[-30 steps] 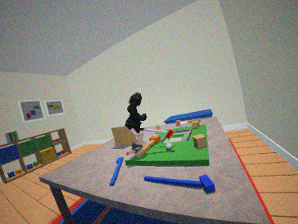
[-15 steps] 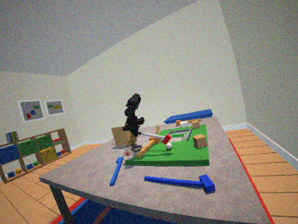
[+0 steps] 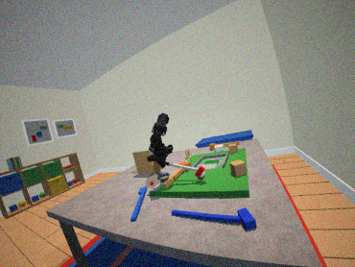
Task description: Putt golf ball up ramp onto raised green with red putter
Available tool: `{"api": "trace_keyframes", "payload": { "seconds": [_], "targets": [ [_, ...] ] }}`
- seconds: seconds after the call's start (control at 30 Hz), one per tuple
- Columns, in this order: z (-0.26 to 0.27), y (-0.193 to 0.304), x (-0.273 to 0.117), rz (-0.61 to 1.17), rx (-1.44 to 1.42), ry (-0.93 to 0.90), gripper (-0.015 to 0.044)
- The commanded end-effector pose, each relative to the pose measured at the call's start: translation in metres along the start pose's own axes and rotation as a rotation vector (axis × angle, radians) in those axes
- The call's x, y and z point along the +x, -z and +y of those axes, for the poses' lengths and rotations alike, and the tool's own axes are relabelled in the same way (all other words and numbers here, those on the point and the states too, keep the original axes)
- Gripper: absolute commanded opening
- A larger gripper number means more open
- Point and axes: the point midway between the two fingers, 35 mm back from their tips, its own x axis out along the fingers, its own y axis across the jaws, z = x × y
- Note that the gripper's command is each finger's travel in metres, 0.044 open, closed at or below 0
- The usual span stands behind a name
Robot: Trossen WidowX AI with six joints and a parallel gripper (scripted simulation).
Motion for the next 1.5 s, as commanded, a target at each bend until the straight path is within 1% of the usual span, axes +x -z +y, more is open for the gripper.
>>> {"api": "trace_keyframes", "payload": {
  "seconds": [0.0,0.33,0.7,1.1,1.37,1.47],
  "targets": [
    [0.001,0.000,0.008,-0.006,0.005,-0.007,0.0000],
    [0.001,0.000,0.023,-0.006,0.005,-0.008,0.0000],
    [0.000,0.000,0.019,0.002,0.000,-0.003,0.0000],
    [-0.029,0.000,0.023,-0.006,0.005,-0.005,0.0000],
    [-0.026,0.001,0.024,-0.002,0.006,-0.008,0.0000],
    [-0.009,-0.003,0.022,-0.003,0.007,-0.007,0.0000]
  ]
}}
